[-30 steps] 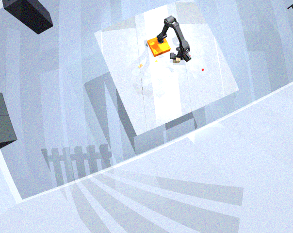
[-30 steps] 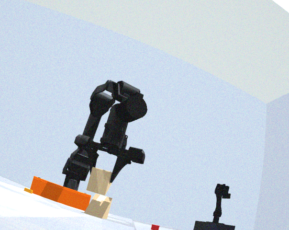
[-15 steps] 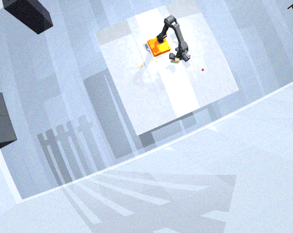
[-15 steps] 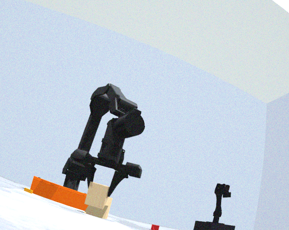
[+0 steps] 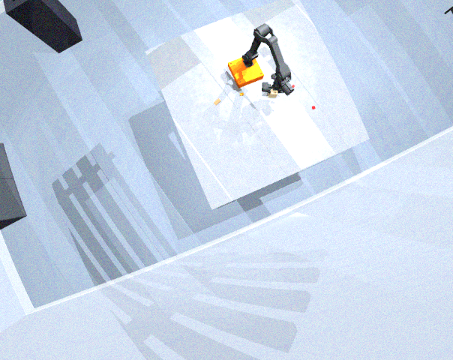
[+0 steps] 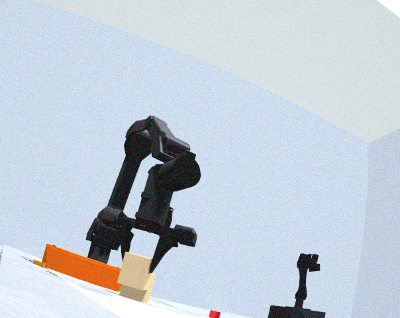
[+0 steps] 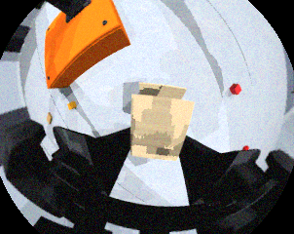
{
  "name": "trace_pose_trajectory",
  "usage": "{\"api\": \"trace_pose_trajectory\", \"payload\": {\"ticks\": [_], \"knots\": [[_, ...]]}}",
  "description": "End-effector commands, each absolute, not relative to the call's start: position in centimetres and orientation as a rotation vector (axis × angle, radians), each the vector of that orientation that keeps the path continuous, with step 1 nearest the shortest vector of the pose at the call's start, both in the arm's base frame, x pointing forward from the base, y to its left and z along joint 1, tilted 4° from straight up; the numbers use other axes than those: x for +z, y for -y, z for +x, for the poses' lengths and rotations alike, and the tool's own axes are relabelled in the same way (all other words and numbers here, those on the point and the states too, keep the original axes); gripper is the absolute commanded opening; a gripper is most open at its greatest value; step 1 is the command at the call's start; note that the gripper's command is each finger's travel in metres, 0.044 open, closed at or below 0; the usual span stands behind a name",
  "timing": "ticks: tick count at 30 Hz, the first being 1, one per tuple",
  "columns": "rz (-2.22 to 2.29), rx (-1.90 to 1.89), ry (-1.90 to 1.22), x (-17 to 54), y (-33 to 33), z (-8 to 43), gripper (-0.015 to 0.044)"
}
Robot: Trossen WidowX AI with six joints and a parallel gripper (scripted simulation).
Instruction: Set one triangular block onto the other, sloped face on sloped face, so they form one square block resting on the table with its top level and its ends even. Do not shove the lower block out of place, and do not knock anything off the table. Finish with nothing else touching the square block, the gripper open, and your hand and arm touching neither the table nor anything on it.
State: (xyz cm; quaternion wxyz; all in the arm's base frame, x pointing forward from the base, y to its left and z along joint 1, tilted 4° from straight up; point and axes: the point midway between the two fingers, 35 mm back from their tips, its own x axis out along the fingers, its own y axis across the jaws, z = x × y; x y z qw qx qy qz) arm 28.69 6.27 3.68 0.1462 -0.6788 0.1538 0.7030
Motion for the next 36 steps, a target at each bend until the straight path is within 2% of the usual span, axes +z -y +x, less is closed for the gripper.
{"api": "trace_pose_trajectory", "payload": {"ticks": [1, 36], "knots": [[-1.955, 2.018, -0.452, 3.7, -6.2, 28.7, 0.0], [-1.954, 2.017, -0.455, 2.1, -6.6, 28.1, 0.0]]}}
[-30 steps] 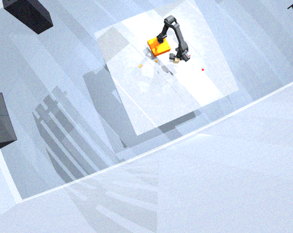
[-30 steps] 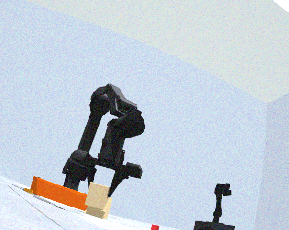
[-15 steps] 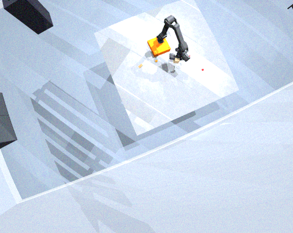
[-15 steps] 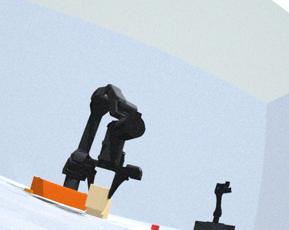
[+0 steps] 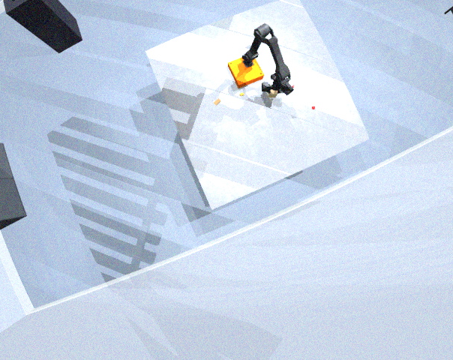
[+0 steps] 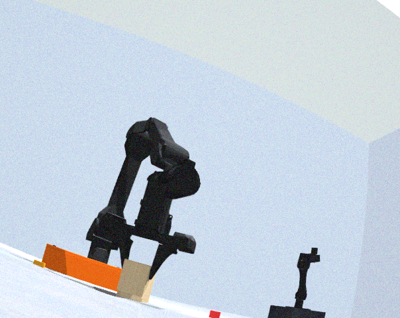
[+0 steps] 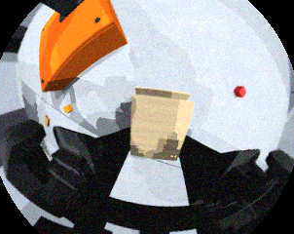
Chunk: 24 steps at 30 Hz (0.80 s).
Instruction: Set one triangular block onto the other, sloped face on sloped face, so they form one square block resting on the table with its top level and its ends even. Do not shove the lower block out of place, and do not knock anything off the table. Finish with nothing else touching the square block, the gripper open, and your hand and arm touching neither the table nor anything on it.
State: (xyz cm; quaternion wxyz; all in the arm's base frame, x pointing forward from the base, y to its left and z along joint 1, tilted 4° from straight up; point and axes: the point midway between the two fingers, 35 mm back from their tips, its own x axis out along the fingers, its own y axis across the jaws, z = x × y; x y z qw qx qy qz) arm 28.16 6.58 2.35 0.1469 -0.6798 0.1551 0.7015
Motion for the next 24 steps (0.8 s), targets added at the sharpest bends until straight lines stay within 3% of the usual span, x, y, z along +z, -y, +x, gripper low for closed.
{"api": "trace_pose_trajectory", "payload": {"ticks": [1, 24], "knots": [[-1.954, 2.017, -0.455, 2.06, -6.58, 28.03, 0.0], [-1.952, 2.017, -0.456, 1.48, -6.66, 27.78, 0.0]]}}
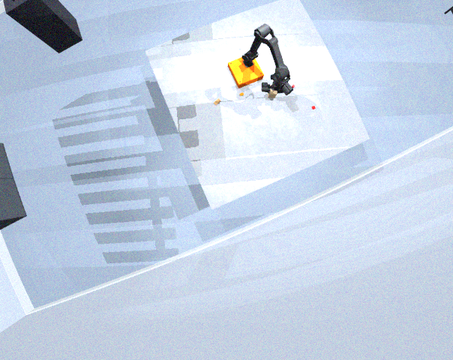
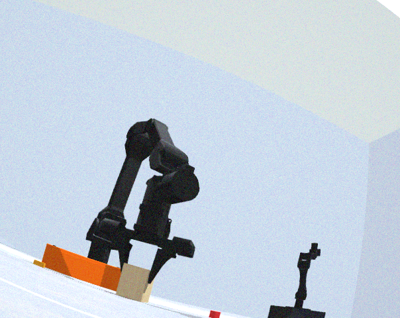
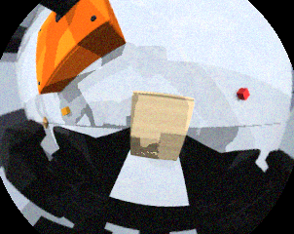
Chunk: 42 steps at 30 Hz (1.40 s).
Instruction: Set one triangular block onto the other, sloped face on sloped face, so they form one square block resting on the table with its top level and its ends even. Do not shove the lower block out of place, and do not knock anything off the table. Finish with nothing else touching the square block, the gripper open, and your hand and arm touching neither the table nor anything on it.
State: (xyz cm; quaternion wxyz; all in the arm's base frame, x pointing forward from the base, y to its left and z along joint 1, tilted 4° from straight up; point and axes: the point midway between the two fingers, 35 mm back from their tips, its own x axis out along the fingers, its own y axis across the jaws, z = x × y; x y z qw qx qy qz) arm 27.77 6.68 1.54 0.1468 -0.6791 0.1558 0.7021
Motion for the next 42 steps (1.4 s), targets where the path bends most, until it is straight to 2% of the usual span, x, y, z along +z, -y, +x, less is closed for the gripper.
{"api": "trace_pose_trajectory", "payload": {"ticks": [1, 28, 42], "knots": [[-1.952, 2.017, -0.456, 1.48, -6.66, 27.78, 0.0], [-1.951, 2.018, -0.457, 1.32, -6.68, 27.73, 0.0], [-1.954, 2.021, -0.449, 1.35, -6.71, 27.7, 0.0367]]}}
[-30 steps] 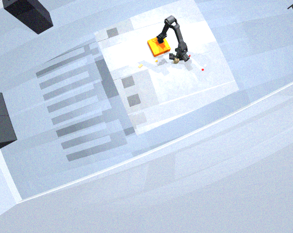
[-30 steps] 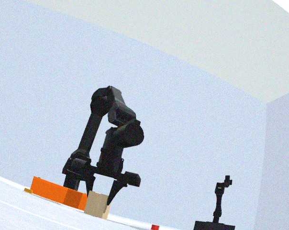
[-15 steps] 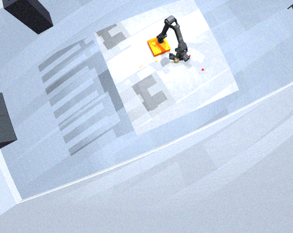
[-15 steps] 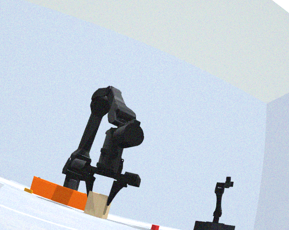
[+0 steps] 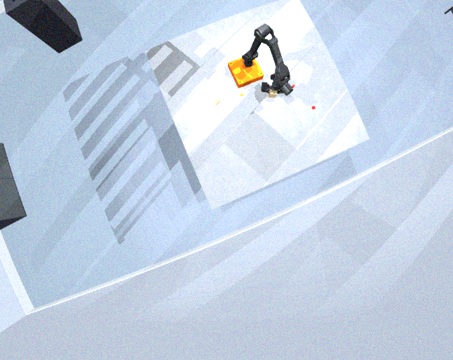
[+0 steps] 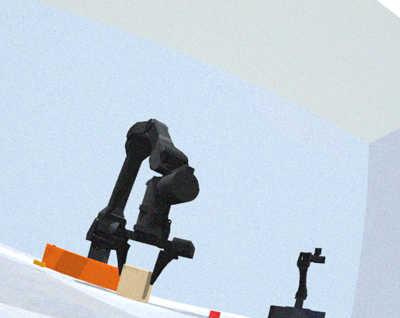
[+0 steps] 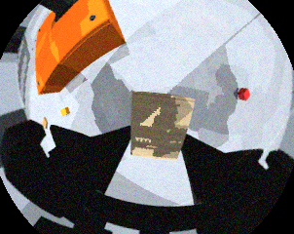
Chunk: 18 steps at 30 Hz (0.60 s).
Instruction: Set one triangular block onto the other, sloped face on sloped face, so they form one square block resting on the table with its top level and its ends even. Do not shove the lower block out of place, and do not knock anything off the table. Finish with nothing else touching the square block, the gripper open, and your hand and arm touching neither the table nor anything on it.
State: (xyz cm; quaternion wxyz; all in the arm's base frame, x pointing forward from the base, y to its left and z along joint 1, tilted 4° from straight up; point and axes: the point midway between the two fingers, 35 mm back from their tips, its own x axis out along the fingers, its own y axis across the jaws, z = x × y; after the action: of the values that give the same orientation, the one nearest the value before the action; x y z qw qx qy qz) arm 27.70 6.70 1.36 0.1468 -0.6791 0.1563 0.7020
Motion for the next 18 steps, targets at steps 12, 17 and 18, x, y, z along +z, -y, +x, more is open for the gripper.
{"api": "trace_pose_trajectory", "payload": {"ticks": [12, 17, 18], "knots": [[-1.954, 2.02, -0.449, 2.3, -6.8, 27.9, 0.044], [-1.955, 2.02, -0.449, 9.8, -6.9, 28.4, 0.044], [-1.955, 2.02, -0.449, 11.3, -6.8, 28.3, 0.044]]}}
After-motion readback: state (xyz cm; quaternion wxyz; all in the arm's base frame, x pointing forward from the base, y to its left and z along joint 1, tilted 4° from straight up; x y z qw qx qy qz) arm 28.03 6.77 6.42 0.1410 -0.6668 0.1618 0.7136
